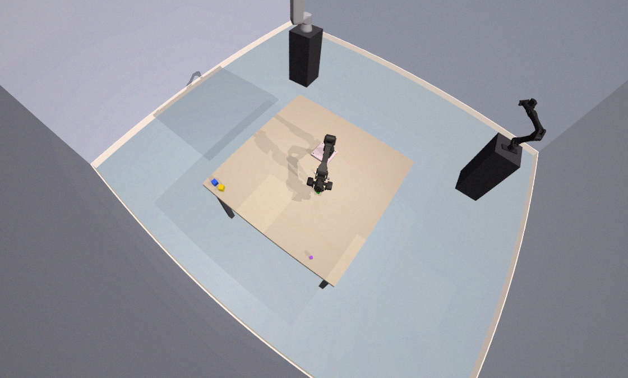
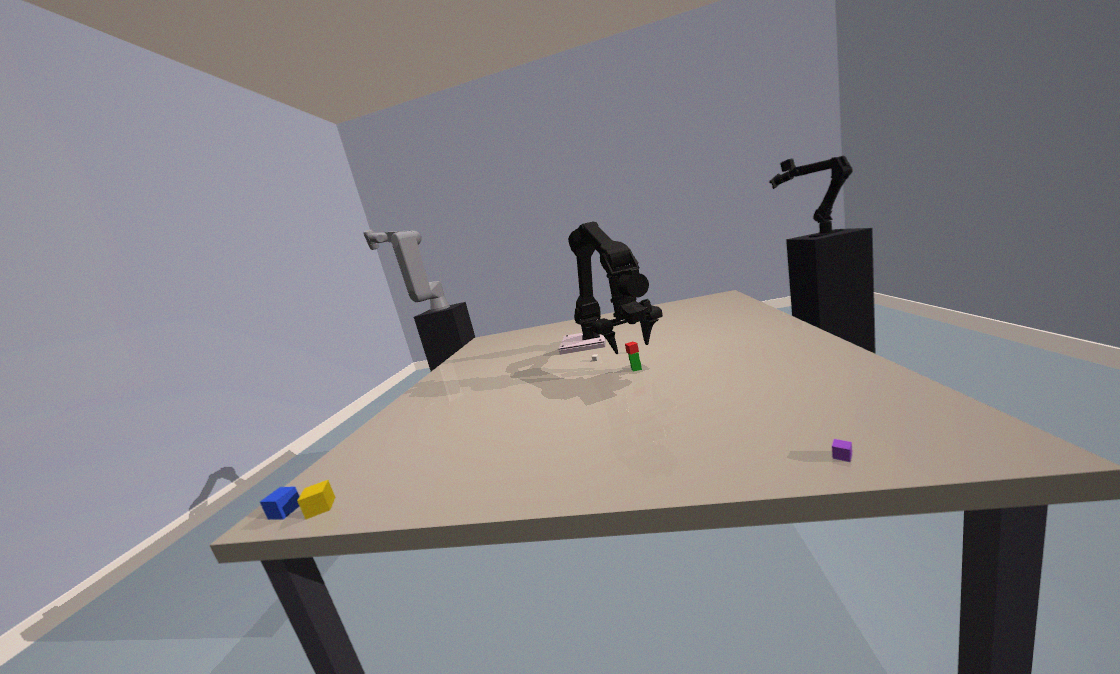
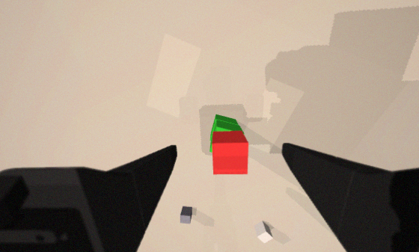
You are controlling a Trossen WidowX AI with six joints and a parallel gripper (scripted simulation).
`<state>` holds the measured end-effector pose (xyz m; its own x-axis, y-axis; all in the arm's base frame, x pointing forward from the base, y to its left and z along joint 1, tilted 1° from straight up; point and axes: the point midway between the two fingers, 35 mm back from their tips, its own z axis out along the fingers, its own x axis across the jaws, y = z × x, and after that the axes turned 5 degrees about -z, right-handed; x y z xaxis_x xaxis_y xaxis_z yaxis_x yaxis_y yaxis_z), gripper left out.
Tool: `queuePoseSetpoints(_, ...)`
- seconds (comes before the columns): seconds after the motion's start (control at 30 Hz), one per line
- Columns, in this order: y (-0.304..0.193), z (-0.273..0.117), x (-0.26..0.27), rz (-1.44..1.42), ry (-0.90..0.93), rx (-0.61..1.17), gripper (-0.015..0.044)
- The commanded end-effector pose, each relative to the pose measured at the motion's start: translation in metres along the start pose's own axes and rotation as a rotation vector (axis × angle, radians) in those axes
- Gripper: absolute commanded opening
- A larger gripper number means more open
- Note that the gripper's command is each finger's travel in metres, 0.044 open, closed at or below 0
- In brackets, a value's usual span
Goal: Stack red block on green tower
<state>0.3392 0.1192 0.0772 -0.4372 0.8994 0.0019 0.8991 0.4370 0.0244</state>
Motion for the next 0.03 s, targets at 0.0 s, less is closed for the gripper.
queuePoseSetpoints(0.0, 0.0001, 0.0003, 0.0, 0.0, 0.0, 0.0, 0.044)
